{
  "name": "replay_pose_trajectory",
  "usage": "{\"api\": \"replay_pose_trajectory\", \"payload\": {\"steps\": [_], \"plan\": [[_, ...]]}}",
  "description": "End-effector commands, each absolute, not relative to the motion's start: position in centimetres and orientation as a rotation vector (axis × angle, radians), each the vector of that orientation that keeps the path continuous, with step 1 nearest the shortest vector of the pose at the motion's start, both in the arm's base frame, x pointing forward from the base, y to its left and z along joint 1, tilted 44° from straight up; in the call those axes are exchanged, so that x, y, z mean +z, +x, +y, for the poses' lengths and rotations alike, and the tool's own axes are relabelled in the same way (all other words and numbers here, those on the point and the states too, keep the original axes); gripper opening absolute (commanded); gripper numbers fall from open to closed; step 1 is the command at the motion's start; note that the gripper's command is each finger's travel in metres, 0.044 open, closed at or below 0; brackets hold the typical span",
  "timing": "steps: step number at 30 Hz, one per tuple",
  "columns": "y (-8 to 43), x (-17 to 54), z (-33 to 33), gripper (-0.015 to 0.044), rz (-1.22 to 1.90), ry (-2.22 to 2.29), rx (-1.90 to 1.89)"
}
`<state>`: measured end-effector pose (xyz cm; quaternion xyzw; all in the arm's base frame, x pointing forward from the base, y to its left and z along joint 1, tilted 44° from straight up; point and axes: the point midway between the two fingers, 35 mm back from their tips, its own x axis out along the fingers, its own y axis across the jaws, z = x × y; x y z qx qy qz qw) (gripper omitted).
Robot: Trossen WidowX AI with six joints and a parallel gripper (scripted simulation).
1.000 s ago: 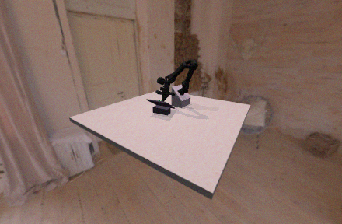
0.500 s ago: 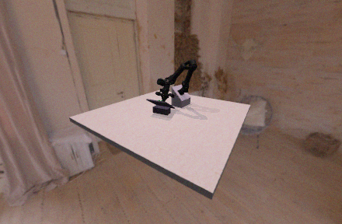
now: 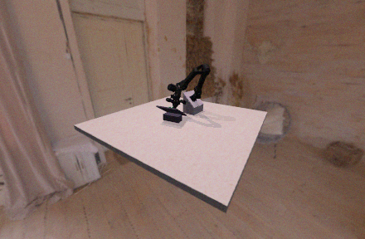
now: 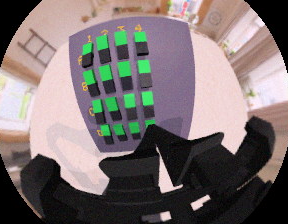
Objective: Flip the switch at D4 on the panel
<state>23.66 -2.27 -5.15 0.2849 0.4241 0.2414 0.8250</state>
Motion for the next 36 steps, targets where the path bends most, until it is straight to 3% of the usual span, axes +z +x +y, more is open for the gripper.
{"api": "replay_pose_trajectory", "payload": {"steps": [1,36], "plan": [[23.71,-5.13,-2.22,0.0000,0.898,0.609,0.514],[23.96,-5.38,-1.91,0.0000,0.898,0.610,0.515]]}}
